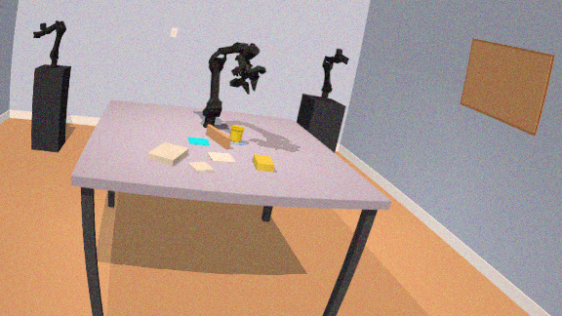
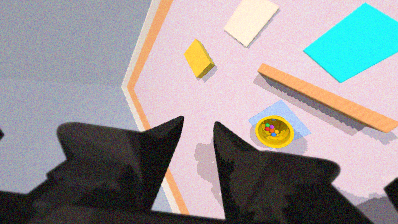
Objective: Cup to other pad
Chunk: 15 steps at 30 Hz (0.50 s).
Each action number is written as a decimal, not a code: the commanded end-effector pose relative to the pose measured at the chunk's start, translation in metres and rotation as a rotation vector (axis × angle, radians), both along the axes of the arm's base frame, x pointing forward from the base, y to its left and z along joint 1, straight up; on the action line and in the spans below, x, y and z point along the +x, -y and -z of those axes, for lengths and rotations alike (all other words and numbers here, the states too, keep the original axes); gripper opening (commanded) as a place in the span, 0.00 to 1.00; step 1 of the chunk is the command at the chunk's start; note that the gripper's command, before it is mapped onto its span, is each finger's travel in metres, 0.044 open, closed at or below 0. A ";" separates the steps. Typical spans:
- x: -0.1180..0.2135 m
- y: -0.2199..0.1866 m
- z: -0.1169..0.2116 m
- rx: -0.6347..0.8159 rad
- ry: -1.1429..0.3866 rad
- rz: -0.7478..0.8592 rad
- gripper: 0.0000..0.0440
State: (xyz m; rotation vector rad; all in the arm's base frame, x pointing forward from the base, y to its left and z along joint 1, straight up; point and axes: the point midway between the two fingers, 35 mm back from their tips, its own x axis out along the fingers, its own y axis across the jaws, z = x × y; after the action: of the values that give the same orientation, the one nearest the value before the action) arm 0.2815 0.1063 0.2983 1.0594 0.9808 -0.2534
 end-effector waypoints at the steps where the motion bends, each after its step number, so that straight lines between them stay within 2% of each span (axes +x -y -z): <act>1: -0.003 -0.003 0.007 0.007 -0.072 0.027 0.34; 15: -0.018 0.000 0.042 -0.043 -0.298 0.107 0.35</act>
State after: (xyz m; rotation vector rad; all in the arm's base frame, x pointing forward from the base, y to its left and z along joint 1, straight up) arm 0.2668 0.1073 0.2646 1.0637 1.1489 -0.4735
